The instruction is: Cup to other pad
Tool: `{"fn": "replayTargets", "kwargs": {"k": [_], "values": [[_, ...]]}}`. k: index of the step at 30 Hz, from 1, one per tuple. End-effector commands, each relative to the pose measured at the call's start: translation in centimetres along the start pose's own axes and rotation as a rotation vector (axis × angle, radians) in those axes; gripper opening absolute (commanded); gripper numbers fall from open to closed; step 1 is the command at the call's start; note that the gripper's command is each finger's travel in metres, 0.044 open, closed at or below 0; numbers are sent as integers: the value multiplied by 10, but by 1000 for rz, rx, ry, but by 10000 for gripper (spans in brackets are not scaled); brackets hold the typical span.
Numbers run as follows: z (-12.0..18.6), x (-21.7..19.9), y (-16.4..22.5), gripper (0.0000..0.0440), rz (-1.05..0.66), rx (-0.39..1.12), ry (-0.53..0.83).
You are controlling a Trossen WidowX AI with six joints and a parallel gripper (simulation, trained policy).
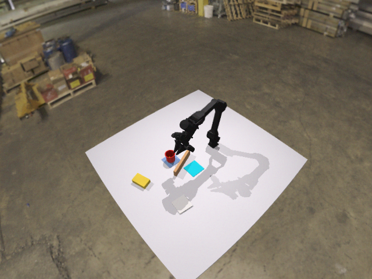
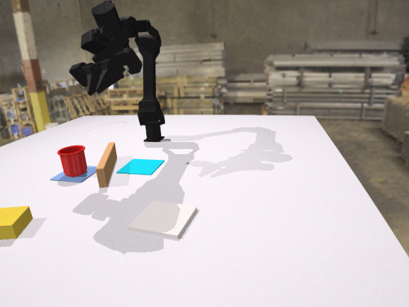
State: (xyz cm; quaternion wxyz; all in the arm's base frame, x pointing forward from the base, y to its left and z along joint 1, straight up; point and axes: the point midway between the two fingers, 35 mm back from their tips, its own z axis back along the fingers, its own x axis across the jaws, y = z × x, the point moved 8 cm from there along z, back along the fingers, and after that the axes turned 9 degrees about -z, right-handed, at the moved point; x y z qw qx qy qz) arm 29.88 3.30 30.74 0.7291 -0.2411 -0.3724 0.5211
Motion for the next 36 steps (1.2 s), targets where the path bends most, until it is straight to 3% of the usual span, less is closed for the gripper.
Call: {"fn": "replayTargets", "kwargs": {"k": [1,9,24,36], "values": [[-5,3,-2,100,-9,61,29],[-17,3,-1,89,-5,180,87],[-35,-4,1,124,37,391,201],[-48,-18,0,128,87,558,275]]}}
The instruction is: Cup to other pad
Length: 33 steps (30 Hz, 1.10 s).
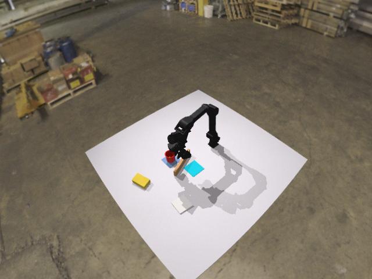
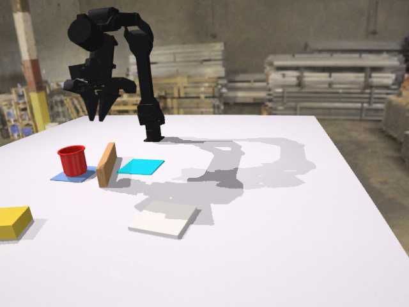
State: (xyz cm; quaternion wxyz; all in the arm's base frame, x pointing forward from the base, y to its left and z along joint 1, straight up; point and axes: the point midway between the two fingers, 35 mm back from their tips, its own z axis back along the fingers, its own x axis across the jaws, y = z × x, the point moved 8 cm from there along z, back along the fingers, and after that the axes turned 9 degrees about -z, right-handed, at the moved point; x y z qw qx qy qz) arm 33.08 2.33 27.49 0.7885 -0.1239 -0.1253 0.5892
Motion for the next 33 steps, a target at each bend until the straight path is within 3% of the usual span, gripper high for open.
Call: {"fn": "replayTargets", "kwargs": {"k": [1,17,33], "values": [[-4,-5,-4,127,21,55,31],[-28,-34,-9,116,101,254,114],[-69,-66,-7,152,159,346,144]]}}
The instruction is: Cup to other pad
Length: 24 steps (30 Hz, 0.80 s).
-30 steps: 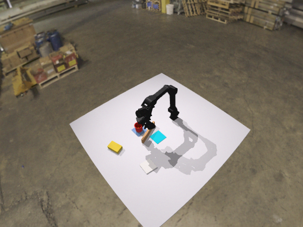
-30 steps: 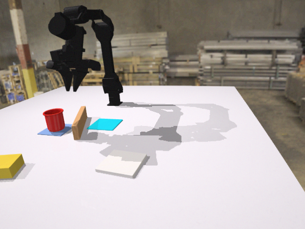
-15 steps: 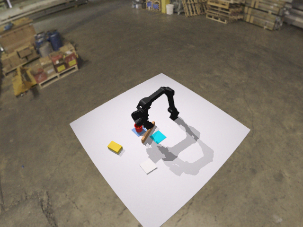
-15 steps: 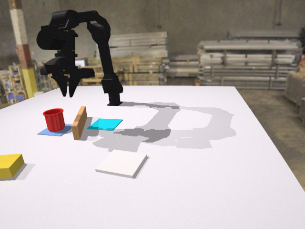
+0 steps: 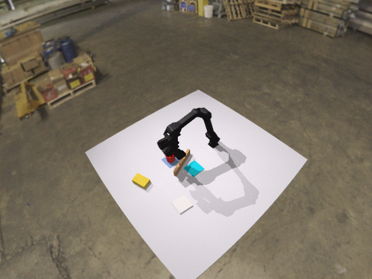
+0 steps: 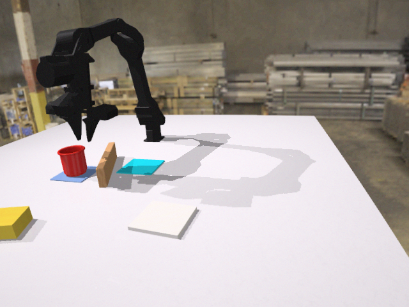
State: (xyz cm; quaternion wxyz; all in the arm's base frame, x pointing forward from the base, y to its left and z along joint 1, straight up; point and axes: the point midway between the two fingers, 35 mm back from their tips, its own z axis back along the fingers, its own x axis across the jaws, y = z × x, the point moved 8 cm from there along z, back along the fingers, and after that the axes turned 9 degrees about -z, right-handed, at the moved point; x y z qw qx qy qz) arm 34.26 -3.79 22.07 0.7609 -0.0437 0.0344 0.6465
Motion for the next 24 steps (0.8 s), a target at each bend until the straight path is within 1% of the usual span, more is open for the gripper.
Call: {"fn": "replayTargets", "kwargs": {"k": [1,10,17,18,24], "values": [[-16,-7,-2,154,21,26,8],[-51,-16,-3,170,80,69,4],[-80,-17,-2,177,160,95,-19],[-84,-17,-2,165,175,96,-22],[-97,-20,0,17,276,112,-30]]}}
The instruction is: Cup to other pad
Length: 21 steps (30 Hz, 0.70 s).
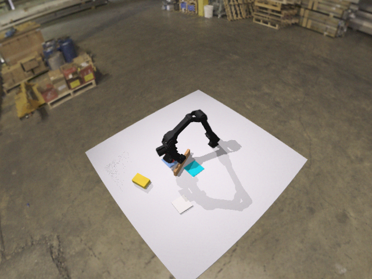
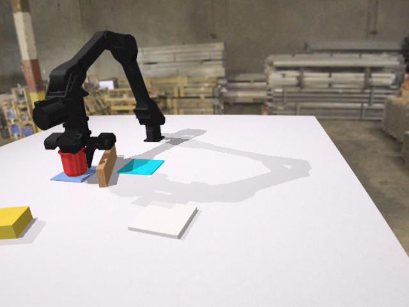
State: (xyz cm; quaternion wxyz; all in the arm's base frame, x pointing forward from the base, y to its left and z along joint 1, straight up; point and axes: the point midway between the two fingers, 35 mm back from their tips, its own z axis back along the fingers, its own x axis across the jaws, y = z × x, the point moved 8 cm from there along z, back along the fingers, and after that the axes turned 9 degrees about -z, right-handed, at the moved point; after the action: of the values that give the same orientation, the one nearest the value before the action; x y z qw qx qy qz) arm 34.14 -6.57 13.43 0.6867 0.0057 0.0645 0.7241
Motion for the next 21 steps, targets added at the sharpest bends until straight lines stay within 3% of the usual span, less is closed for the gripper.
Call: {"fn": "replayTargets", "kwargs": {"k": [1,21], "values": [[-9,-2,2,0,72,10,-9],[28,0,11,0,319,-6,-21]]}}
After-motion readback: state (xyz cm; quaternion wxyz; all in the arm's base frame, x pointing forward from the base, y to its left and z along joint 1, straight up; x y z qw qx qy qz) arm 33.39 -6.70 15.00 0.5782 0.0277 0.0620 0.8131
